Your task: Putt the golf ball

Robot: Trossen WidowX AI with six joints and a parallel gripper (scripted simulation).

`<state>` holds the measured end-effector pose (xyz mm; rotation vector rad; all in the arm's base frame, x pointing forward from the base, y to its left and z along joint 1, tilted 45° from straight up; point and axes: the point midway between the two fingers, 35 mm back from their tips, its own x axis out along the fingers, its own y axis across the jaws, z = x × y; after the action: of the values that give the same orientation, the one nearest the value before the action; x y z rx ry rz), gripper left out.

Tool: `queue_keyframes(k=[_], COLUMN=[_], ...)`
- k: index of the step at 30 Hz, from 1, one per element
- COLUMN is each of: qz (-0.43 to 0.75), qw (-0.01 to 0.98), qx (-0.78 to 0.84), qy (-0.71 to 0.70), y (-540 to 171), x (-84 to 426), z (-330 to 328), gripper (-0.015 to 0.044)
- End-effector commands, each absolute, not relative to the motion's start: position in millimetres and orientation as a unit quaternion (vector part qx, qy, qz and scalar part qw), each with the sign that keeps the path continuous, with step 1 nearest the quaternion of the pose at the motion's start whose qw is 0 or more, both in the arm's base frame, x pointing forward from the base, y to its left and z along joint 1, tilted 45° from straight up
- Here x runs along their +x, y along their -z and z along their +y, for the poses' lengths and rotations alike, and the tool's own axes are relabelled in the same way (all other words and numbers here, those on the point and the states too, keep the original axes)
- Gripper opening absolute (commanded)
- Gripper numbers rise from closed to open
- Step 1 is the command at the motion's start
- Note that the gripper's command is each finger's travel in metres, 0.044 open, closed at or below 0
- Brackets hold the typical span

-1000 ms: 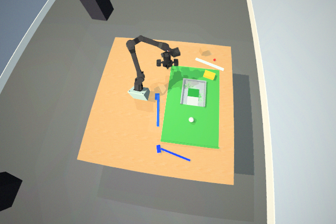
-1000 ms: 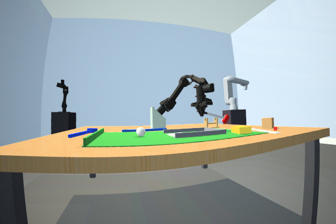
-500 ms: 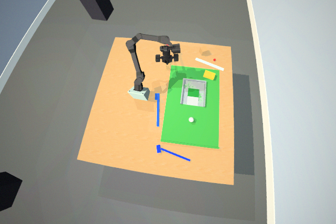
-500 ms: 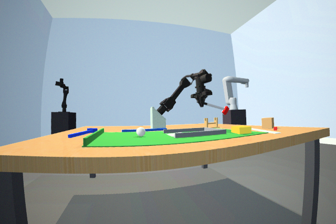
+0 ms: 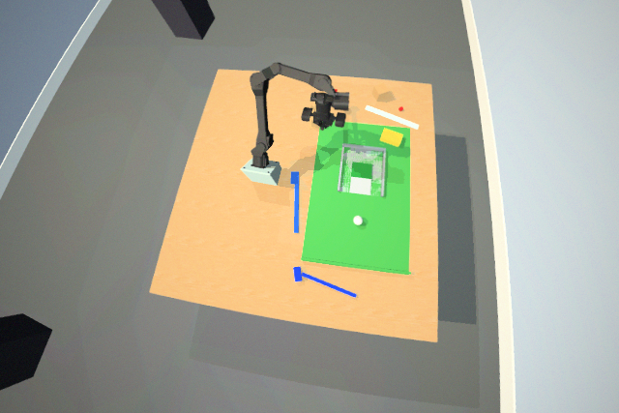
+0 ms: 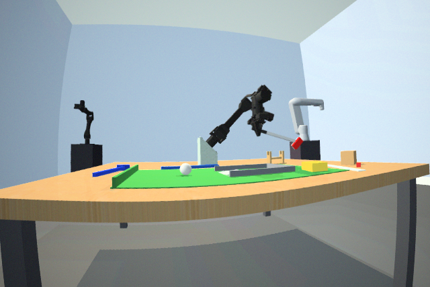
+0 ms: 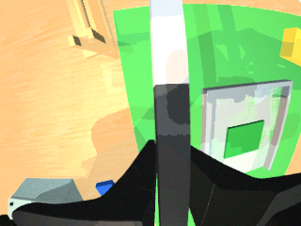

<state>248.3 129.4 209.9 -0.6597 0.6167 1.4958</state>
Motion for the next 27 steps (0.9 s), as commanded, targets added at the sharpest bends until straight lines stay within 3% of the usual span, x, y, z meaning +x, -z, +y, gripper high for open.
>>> queue_keyframes(k=[1,27], qz=[0.298,0.481], qw=[0.654,0.705], qx=[-0.272,-0.113], qy=[-0.640,-0.510], y=[-201,-105], x=[265,342], z=[117,0], gripper=[0.0000,0.0000])
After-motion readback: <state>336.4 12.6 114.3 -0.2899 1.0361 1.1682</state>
